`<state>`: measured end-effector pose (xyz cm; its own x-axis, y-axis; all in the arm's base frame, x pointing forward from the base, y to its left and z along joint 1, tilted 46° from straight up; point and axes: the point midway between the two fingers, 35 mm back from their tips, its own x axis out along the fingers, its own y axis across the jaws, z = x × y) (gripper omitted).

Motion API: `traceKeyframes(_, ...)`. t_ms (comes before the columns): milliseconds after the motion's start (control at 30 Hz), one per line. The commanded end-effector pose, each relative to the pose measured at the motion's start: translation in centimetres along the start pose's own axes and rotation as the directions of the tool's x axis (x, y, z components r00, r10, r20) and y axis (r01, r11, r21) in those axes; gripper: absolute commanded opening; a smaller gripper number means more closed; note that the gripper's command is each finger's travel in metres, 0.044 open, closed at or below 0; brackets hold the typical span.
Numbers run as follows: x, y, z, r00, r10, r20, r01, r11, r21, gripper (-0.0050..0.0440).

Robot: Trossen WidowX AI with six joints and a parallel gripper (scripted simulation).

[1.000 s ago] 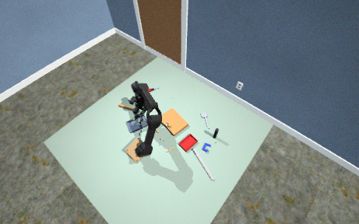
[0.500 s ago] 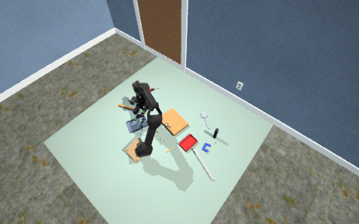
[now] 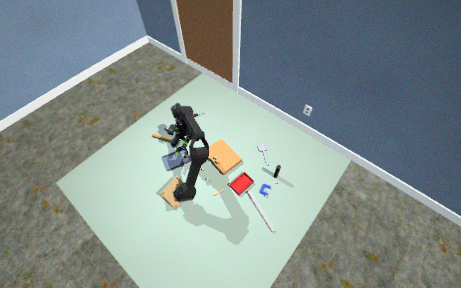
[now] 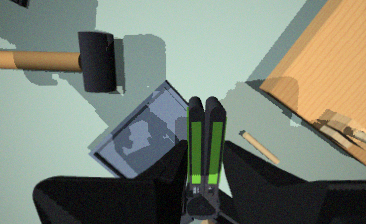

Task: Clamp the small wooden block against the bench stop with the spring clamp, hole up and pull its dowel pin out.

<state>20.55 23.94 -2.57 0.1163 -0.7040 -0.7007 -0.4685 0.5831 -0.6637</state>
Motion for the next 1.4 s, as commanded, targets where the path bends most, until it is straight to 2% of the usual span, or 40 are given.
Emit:
traceKeyframes(0,-0.1,-0.2,0.3,1.000,0.001,0.002,-0.001,1.000,-0.027,0.0000)
traceKeyframes(1367,-0.1,-1.4,1.7,1.000,0.000,0.002,0.000,0.965,-0.262,0.0000)
